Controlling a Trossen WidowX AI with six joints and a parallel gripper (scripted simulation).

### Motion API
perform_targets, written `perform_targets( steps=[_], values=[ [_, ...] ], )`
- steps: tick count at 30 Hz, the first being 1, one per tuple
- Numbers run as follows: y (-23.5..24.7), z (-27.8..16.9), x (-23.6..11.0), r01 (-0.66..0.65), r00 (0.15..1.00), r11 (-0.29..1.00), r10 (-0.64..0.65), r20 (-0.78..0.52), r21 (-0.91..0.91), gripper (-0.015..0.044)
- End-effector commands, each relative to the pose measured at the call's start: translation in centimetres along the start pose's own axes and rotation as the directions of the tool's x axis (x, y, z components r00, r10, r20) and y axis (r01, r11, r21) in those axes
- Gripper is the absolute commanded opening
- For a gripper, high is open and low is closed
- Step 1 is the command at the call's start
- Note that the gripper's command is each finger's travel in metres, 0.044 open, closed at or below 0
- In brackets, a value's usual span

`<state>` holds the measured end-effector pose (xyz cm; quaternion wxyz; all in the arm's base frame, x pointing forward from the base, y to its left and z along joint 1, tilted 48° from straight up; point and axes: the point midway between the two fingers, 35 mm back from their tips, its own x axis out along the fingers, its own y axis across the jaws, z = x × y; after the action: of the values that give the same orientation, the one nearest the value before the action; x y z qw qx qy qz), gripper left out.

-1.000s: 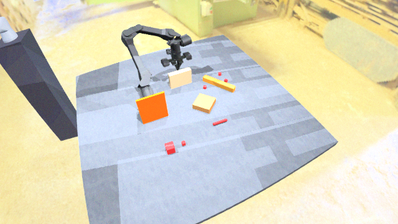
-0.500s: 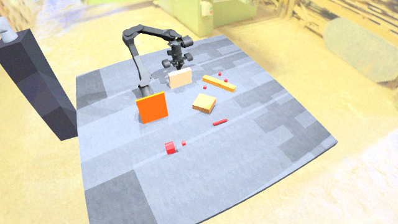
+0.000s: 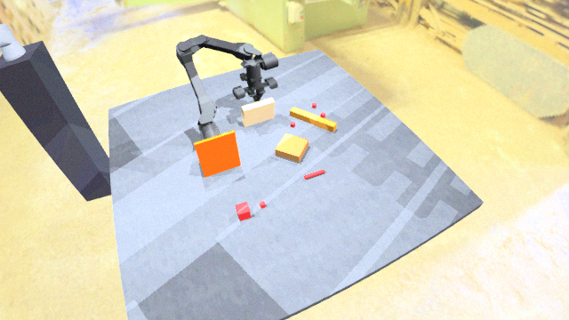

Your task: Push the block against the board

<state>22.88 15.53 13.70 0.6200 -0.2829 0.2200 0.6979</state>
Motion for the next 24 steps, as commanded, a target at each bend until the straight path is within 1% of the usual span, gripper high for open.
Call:
perform_targets(
  steps=[1, 24],
  values=[
    [0.2, -0.6, 0.3, -0.010, 1.000, 1.000, 0.010, -0.001, 0.005, 0.0000],
    [0.4, -2.8, 0.3, -0.011, 1.000, 1.000, 0.011, 0.001, 0.005, 0.0000]
  ],
)
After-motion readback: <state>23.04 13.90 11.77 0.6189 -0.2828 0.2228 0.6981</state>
